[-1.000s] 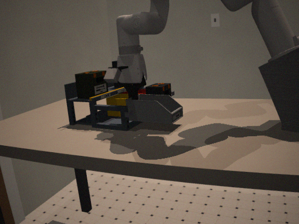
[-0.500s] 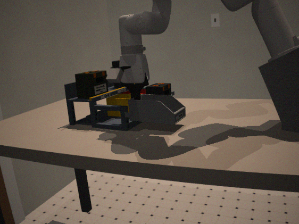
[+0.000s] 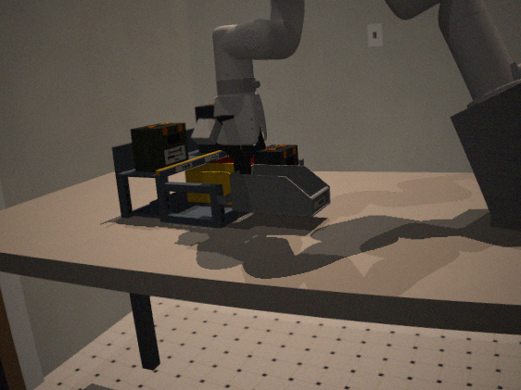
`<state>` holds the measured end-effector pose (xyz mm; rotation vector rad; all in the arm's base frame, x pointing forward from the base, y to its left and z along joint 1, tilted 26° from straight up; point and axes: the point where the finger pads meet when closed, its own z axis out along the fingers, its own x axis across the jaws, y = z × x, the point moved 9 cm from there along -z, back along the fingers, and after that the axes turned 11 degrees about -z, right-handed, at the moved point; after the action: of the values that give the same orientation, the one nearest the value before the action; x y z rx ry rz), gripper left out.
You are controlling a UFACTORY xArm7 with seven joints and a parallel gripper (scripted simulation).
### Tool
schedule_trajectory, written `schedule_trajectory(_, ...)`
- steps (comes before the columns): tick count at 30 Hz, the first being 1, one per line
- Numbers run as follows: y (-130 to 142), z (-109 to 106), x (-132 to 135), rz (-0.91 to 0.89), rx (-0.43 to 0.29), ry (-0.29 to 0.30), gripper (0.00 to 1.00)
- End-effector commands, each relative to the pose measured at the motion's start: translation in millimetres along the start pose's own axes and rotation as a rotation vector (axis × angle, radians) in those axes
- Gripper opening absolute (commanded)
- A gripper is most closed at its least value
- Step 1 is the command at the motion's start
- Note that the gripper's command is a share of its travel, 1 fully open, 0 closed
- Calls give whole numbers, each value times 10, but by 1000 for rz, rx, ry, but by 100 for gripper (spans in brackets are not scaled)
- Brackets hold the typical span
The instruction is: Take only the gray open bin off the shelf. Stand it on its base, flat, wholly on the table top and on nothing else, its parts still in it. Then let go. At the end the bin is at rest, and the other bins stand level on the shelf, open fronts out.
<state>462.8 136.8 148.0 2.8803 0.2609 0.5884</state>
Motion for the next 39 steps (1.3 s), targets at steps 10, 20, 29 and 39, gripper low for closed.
schedule_trajectory(10,-1,18,6,1,1,5,0)
schedule_trajectory(20,-1,66,7,1,1,5,0)
schedule_trajectory(29,-2,130,7,1,1,5,0)
schedule_trajectory(39,-2,146,7,1,1,5,0)
